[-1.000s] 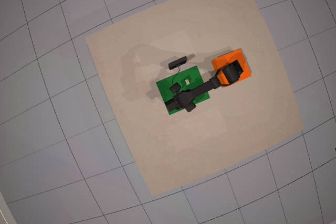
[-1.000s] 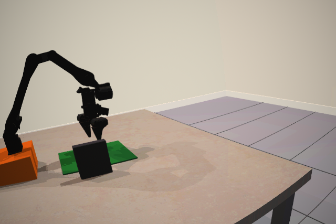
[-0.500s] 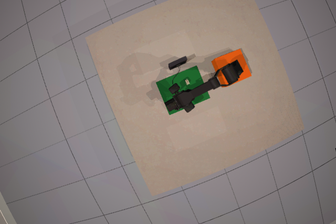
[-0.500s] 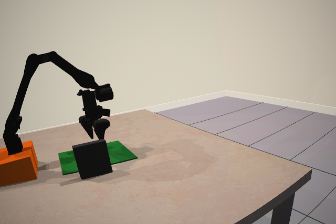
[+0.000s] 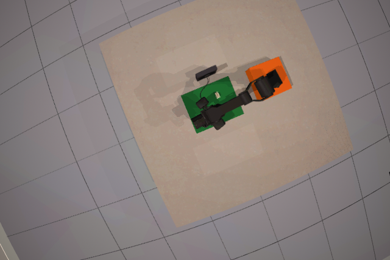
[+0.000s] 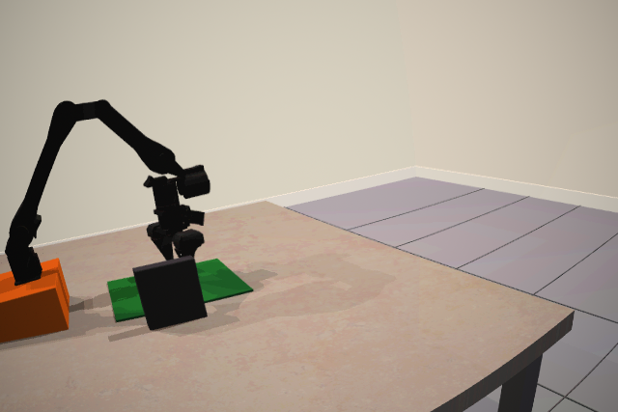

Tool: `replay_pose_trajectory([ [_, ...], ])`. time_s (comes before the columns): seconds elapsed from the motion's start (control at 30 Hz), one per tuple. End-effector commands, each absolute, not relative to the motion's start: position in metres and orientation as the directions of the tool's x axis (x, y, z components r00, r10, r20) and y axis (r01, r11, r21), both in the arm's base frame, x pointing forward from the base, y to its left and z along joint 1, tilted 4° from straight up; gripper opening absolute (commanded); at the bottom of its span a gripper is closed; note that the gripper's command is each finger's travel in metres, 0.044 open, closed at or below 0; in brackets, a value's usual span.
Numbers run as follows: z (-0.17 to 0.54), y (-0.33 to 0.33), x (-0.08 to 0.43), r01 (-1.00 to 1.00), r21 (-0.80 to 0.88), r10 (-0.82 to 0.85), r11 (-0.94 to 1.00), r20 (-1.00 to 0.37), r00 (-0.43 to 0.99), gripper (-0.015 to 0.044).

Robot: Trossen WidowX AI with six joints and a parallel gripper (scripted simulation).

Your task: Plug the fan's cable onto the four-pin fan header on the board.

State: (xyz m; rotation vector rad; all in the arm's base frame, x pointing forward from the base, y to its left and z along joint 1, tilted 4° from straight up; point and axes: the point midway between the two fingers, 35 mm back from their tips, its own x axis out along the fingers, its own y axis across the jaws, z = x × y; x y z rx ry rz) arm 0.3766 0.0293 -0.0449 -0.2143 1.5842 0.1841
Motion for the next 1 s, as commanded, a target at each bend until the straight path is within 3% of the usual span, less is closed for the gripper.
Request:
replay_pose_trajectory([
  [0.0,-0.054,0.029,0.373,-0.255,-0.01,-0.019,0.967,-0.999,-0.033,0.044],
  [0.27,-0.056,0.029,0.373,-0.255,-0.01,-0.019,0.967,-0.999,-0.033,0.044],
  [0.8,-0.054,0.029,0.374,-0.251,-0.015,-0.022,0.968,-0.999,-0.027,0.002],
  [0.97,-0.043,0.029,0.375,-0.252,-0.014,-0.022,0.968,-0.999,-0.028,0.0],
])
